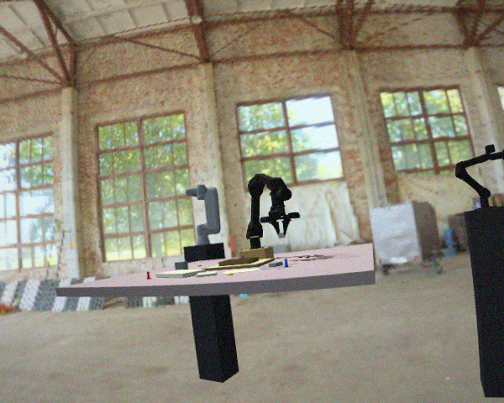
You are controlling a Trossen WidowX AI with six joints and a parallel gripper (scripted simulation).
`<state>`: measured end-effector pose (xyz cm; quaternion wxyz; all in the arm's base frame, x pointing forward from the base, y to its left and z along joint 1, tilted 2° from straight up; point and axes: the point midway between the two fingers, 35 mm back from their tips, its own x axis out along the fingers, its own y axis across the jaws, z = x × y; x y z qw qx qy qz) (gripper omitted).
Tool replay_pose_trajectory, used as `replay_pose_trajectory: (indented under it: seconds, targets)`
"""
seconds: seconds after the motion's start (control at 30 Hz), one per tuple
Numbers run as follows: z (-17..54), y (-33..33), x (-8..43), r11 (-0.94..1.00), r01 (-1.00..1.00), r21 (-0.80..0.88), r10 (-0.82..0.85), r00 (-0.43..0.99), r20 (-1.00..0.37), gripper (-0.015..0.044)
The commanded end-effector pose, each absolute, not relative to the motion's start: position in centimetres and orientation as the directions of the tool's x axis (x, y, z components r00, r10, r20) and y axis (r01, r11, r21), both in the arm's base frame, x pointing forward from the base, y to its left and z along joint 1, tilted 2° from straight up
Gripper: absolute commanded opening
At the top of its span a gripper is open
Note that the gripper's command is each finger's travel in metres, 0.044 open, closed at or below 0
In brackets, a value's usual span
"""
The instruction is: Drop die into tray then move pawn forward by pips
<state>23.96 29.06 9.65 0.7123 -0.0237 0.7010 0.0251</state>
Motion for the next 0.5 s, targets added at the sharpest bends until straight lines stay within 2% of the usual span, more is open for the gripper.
replay_pose_trajectory:
  seconds: [0.0,0.47]
  targets:
    - [10.0,27.5,24.7,0.997,-0.073,-0.002,-0.001,0.021,-1.0,0.0]
    - [8.8,18.8,27.9,0.994,-0.111,-0.011,-0.008,0.025,-1.0,0.0]
